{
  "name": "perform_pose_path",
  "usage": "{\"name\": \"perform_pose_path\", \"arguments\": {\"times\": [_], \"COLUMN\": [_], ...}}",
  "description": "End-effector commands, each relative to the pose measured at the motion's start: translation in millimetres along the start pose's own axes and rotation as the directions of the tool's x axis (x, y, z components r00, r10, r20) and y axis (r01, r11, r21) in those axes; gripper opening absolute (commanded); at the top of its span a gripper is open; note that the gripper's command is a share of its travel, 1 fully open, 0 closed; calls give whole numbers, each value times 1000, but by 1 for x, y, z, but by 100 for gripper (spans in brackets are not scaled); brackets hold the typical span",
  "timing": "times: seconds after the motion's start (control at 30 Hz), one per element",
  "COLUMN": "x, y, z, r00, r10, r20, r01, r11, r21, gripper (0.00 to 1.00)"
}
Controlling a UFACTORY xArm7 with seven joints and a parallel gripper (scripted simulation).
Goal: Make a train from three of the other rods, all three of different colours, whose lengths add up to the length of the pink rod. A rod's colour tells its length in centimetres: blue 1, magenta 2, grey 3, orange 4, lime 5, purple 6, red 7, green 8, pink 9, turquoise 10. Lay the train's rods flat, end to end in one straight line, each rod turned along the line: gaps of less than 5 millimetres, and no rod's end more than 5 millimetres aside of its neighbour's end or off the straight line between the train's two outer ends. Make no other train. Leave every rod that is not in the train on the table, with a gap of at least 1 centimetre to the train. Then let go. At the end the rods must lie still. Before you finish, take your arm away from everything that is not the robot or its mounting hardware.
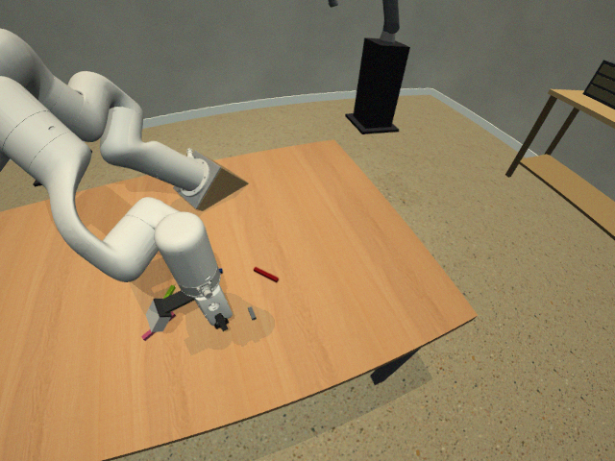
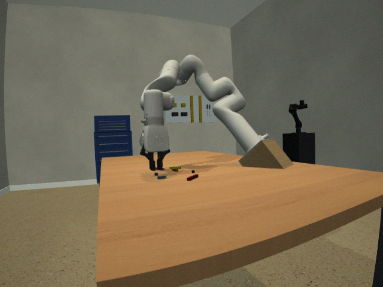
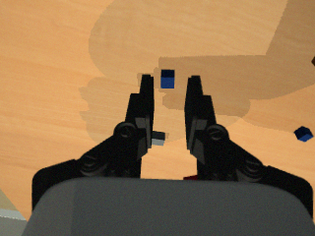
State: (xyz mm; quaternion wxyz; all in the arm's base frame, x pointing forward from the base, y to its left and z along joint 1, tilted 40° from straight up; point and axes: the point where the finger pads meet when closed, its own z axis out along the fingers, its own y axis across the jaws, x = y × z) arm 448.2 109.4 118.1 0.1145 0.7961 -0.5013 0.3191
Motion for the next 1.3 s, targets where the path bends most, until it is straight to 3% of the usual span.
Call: {"name": "perform_pose_path", "arguments": {"times": [0.0,1.27], "x": [-1,-1], "y": [-2,-2], "z": [0,5], "r00": [1000,1000], "r10": [-1,-1], "r20": [1,1], "r01": [1,1], "r11": [1000,1000], "r21": [4,4], "gripper": [24,24]}}
